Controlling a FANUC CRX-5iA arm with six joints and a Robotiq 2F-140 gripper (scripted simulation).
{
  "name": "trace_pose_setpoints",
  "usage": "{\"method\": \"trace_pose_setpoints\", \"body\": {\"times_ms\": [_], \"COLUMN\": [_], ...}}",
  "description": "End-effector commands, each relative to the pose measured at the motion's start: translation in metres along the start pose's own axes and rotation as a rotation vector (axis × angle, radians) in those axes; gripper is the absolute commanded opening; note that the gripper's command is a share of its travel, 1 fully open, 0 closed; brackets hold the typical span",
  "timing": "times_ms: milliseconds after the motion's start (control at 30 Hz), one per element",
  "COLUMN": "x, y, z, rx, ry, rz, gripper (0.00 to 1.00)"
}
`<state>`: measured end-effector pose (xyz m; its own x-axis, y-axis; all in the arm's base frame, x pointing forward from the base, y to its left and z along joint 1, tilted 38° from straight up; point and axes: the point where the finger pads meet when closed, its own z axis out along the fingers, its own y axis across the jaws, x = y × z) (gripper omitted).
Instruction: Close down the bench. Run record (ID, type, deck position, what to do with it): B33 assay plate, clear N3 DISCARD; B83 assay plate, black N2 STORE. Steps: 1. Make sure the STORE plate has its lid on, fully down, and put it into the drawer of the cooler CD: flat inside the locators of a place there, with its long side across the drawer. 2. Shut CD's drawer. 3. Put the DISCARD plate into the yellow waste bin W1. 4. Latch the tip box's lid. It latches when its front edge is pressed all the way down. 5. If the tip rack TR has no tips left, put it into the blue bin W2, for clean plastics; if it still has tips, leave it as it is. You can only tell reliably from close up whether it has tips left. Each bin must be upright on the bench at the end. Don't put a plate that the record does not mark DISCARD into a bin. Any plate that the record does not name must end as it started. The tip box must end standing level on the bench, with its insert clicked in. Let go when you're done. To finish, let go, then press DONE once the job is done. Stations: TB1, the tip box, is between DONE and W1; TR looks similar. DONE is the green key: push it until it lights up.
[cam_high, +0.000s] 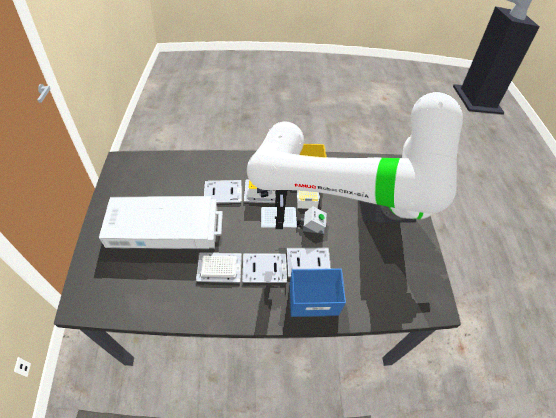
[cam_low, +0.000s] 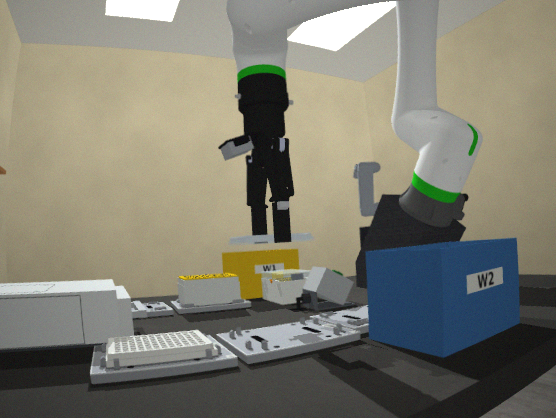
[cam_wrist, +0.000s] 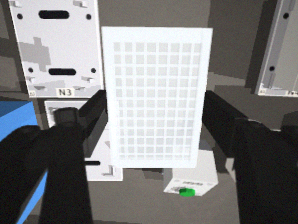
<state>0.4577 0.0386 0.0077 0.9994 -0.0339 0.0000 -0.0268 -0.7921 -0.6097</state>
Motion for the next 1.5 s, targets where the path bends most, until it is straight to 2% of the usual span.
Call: {"method": "trace_pose_setpoints", "body": {"times_ms": [0,1467], "x": [-0.002,-0.038], "y": [0.006,0.107], "z": [-0.001,-0.001], "rx": [0.000,-0.001], "ry": [0.001,0.001], "rz": [0.000,0.000], "gripper": [0.10,0.10]}}
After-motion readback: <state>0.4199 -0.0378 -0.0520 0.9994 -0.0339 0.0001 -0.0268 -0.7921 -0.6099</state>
